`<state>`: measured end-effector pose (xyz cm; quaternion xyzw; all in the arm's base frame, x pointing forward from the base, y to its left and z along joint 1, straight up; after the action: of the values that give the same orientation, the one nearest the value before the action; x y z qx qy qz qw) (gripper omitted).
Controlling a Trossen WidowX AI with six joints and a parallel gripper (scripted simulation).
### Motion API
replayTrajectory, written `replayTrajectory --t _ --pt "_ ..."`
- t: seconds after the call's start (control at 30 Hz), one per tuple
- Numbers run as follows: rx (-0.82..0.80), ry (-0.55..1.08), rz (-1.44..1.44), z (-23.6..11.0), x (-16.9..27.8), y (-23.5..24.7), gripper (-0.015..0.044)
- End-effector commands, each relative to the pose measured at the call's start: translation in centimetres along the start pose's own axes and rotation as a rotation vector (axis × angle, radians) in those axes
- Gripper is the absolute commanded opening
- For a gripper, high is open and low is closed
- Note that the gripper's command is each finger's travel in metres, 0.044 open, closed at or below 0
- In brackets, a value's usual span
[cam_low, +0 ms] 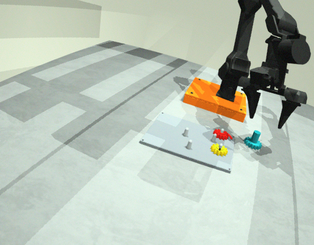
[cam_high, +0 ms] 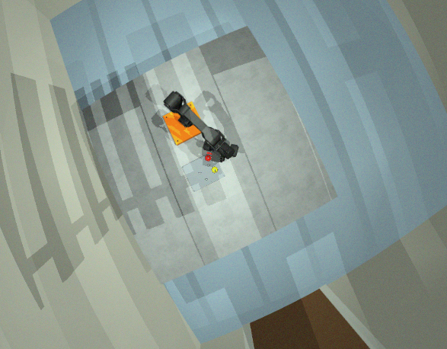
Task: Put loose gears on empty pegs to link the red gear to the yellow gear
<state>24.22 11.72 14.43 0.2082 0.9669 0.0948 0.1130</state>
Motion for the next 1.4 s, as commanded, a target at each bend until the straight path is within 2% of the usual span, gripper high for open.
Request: replayTrajectory --t 0.0,0.33,0.47,1.37 --pt "0.225 0.149 0.136 0.9 2.9 -0.5 0.0440" --pt "0.225 0.149 0.136 0.9 2.8 -0.6 0.0440" --pt "0.225 0.149 0.136 2.3 3.0 -0.9 0.0440" --pt "0.225 0.149 0.136 5.0 3.4 -1.6 0.0440"
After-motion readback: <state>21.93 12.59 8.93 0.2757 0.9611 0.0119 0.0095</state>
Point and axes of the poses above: the point midway between the two fingers, 35 mm back from their tips, its own z axis out along the fingers, its own y axis across the jaws, x = y × z, the point moved 5 cm from there along -z, back along the fingers, and after that the axes turned 13 degrees about -z, right-handed, at the moved point
